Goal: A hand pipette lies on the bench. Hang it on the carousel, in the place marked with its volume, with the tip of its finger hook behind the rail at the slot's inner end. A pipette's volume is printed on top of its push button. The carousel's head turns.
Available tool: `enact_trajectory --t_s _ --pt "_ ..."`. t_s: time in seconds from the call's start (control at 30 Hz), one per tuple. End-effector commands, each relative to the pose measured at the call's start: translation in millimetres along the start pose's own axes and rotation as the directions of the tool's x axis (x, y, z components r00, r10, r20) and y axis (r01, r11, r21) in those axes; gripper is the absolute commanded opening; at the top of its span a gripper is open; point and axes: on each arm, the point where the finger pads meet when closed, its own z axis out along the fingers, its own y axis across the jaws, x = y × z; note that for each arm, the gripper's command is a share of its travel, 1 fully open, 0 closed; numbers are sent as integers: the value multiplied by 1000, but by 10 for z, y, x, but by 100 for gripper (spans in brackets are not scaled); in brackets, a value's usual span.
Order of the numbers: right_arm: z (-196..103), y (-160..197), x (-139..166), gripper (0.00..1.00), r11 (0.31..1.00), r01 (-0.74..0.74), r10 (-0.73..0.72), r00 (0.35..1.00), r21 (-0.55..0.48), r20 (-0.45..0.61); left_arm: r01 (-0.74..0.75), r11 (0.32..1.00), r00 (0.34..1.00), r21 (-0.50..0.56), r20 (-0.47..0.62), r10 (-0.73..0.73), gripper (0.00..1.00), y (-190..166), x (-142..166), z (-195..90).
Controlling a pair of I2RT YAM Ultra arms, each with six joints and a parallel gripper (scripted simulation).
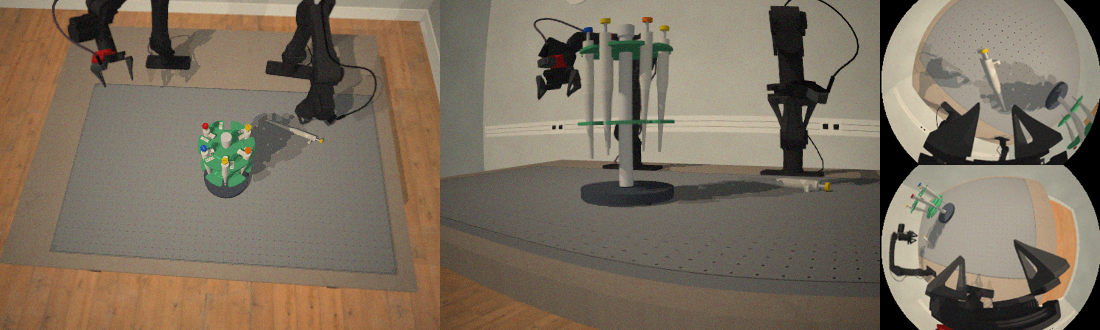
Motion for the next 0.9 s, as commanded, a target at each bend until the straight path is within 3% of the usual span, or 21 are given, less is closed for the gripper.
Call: enact_trajectory --t_s 0.0,0.23,0.87 --pt "-59 -27 -91 100 1000 25 -26 999 12 36 152 988 988 19 38 -153 54 26 -39 -179" --pt "-59 -27 -91 100 1000 25 -26 999 12 36 394 919 918 28 32 -395 54 26 -40 -179" --pt "-59 -27 -91 100 1000 25 -26 999 12 36 391 920 920 2 20 -391 54 45 -19 337"
